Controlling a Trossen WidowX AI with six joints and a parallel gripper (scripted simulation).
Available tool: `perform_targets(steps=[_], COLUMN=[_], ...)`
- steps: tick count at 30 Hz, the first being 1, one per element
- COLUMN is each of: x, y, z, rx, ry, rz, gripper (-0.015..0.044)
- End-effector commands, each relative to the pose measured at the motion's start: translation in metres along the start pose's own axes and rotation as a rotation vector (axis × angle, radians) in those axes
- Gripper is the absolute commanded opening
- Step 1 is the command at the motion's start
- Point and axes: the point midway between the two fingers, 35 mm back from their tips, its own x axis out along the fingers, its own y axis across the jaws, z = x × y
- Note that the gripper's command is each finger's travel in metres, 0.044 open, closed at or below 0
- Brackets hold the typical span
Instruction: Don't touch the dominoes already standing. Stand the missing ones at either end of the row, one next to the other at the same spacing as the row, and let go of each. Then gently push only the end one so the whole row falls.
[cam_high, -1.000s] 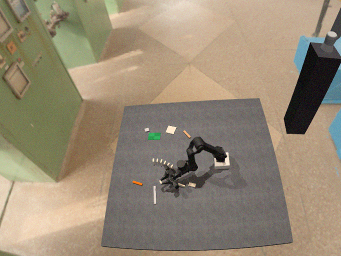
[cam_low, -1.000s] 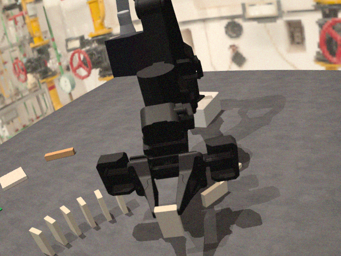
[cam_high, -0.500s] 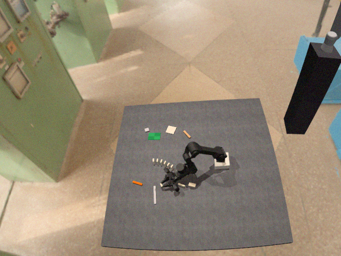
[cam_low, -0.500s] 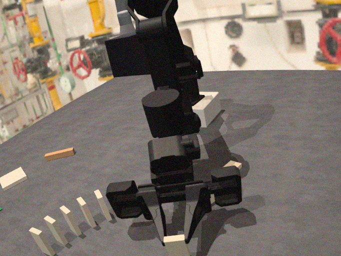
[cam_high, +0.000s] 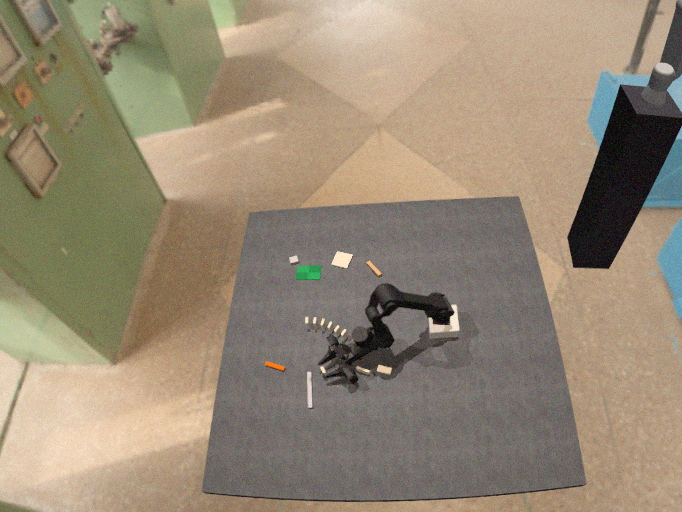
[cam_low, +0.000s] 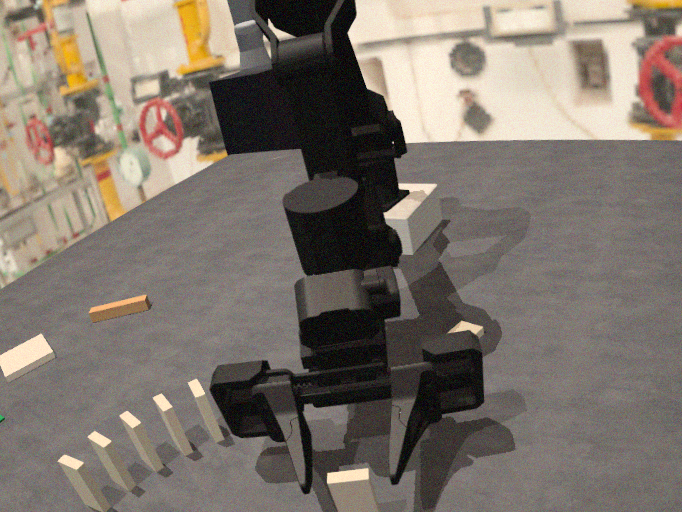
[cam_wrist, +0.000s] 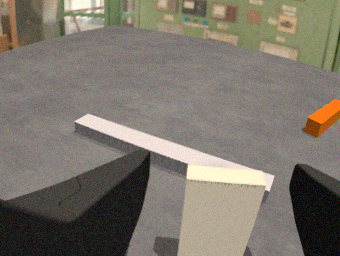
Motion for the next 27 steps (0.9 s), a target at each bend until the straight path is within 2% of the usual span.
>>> perform_targets(steps=[1,5,9,14,19,22,27], x=[0.000,0.000,0.000,-0.007,-0.007,0.003,0.032], y=[0.001,0.001,0.000,0.000,-0.003,-0.031,-0.038], z=[0.001,0.001,0.008,0.048,0.051,0.060,0.050], rx=[-0.004,-0.004,-0.003,0.000,0.005,0.056,0.078], ry=[-0.006,-0.006,-0.006,-0.001,-0.004,-0.020,0.100], rz=[0.004,0.004,0.003,0.000,-0.004,-0.047,-0.063], gripper=[0.0343,0.0440,0.0440,0.0440,0.0440,0.0440,0.0440])
